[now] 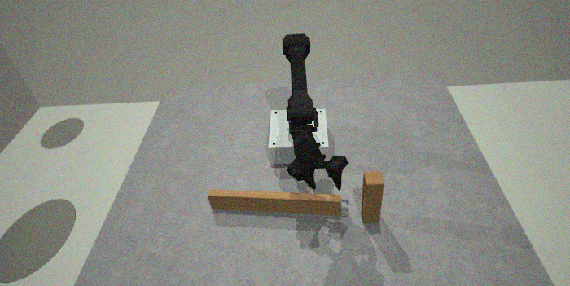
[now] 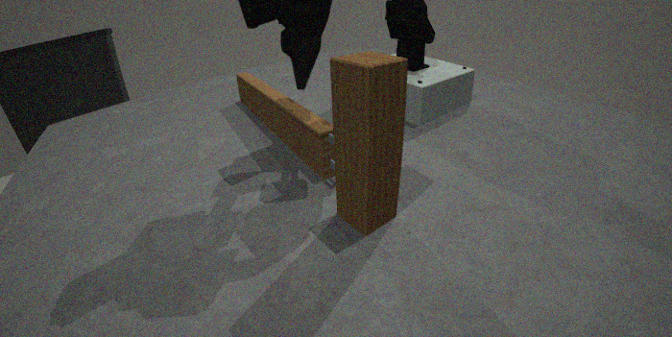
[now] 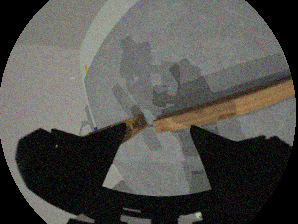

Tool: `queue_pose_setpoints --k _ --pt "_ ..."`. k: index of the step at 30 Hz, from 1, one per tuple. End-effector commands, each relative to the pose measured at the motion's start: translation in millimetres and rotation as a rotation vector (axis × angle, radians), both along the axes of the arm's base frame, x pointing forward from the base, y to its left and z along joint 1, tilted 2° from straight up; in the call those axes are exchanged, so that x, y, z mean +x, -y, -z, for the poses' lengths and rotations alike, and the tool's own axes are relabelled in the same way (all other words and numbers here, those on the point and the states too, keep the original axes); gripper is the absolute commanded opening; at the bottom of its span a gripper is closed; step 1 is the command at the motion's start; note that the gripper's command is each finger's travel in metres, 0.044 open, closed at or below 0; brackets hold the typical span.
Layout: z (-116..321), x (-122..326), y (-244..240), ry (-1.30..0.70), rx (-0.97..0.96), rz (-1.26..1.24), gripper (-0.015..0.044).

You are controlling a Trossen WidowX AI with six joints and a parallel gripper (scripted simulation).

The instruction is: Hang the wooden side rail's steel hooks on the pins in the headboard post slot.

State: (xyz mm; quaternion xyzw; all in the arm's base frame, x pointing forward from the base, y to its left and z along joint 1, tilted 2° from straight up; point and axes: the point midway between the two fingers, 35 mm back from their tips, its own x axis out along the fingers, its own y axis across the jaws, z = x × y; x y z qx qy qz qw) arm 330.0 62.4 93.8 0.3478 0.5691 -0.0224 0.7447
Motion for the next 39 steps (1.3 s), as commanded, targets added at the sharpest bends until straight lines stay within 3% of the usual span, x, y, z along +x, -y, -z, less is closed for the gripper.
queue_pose_setpoints --k 1,8,29,34,39 --pt "-6.4 -6.1 21.7 -0.443 -0.05 0.816 0.044" --pt "-13.4 -9.6 28.1 -0.513 -0.064 1.114 0.044" --pt "-13.4 -9.6 28.1 -0.513 -0.064 1.114 0.044" --pt "19.7 -7.7 27.0 -0.513 -0.064 1.114 0.044" --pt "21.7 -7.7 26.9 -0.513 -0.064 1.114 0.044"
